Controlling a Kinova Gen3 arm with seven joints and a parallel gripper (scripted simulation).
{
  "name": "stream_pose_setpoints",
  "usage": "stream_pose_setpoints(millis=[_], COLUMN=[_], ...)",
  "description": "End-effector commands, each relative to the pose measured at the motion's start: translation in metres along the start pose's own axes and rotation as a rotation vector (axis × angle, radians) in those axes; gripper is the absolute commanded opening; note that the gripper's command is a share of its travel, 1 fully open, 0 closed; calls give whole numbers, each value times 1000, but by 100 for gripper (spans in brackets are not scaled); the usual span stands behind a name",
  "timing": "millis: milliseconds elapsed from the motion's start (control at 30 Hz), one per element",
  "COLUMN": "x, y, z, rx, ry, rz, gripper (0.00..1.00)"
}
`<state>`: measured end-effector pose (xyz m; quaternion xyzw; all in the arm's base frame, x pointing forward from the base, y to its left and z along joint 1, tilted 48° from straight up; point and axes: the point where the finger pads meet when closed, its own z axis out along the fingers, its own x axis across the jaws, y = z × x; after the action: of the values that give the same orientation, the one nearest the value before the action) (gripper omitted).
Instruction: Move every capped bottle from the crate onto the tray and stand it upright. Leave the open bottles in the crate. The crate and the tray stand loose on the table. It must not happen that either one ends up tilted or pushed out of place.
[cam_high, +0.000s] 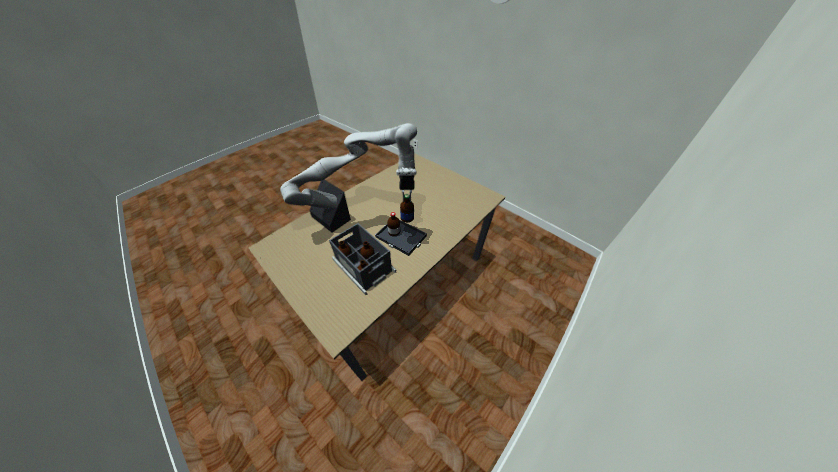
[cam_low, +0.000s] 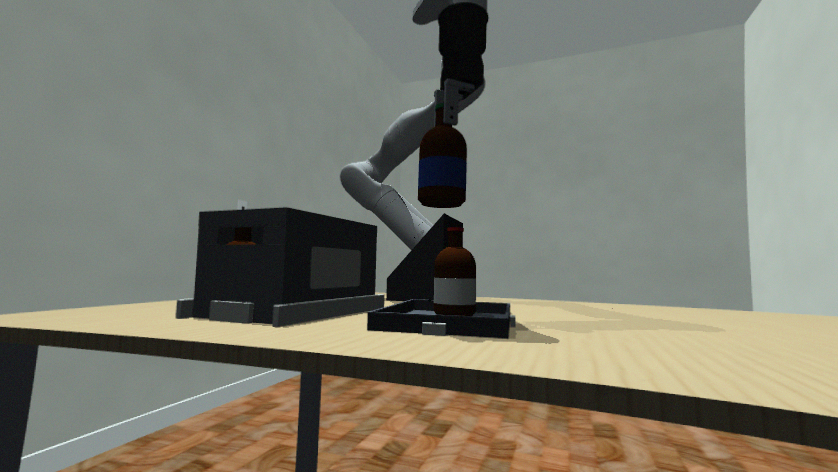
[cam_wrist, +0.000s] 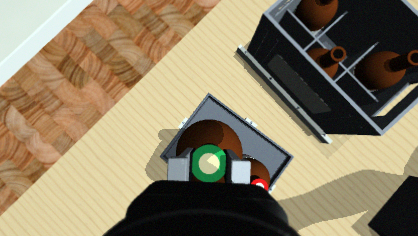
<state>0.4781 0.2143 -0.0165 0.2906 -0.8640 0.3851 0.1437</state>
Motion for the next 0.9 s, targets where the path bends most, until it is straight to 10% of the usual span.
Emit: stream_pose_setpoints(millis=[0, 867], x=[-2, -5], y=[4, 3], z=[-1, 35], rx=[-15, -12], ry=[0, 3], rz=[7, 13], gripper=[0, 0])
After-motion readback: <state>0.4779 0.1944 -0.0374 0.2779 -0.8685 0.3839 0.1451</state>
